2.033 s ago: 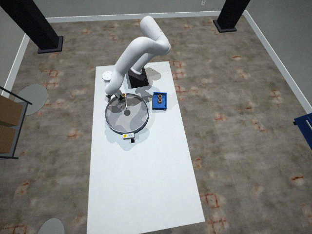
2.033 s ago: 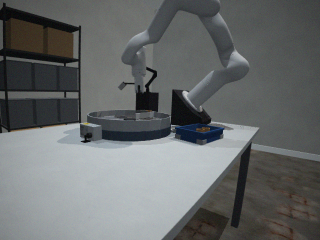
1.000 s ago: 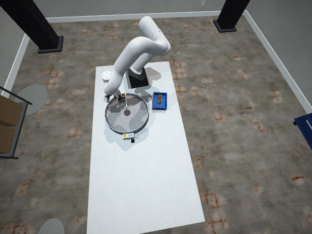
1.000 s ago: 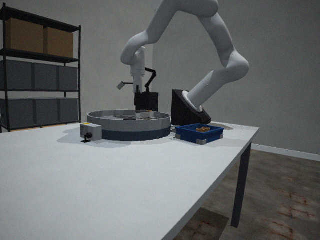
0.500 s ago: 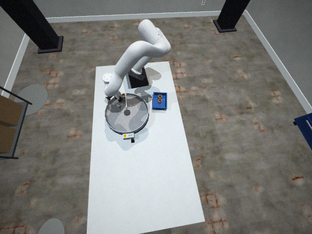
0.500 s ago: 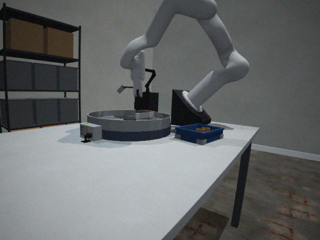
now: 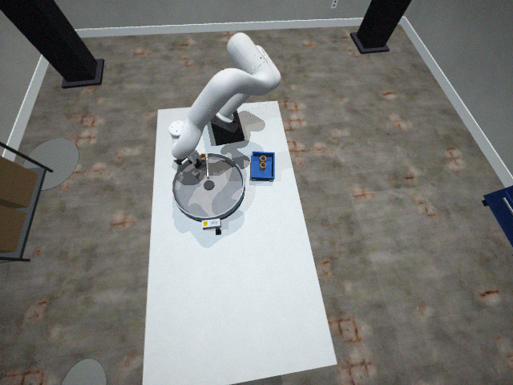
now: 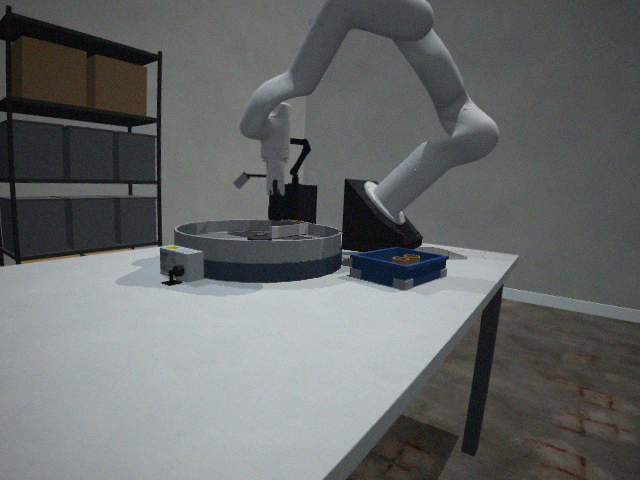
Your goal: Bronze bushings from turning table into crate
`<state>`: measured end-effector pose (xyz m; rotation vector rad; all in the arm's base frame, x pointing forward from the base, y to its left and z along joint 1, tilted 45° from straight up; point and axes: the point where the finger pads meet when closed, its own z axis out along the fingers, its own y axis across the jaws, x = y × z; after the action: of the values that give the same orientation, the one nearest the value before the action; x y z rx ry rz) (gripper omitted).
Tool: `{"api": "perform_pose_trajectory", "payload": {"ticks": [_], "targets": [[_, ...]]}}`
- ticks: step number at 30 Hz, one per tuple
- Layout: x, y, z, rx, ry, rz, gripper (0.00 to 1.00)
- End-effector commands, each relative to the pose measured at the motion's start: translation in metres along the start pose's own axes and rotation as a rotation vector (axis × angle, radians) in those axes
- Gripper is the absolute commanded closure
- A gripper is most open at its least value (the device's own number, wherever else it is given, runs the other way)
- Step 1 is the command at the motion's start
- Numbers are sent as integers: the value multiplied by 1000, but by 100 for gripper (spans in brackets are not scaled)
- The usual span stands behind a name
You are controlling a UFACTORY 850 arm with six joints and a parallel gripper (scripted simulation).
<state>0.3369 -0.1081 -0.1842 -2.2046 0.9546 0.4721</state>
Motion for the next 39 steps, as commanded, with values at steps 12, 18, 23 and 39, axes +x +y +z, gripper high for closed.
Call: {"api": "perform_pose_trajectory", "payload": {"ticks": [12,18,23,39], "targets": [[1,0,19,0,2,0,53],[1,0,22,0,2,0,53],[1,0,23,0,2,0,53],[1,0,23,0,2,0,100]]}}
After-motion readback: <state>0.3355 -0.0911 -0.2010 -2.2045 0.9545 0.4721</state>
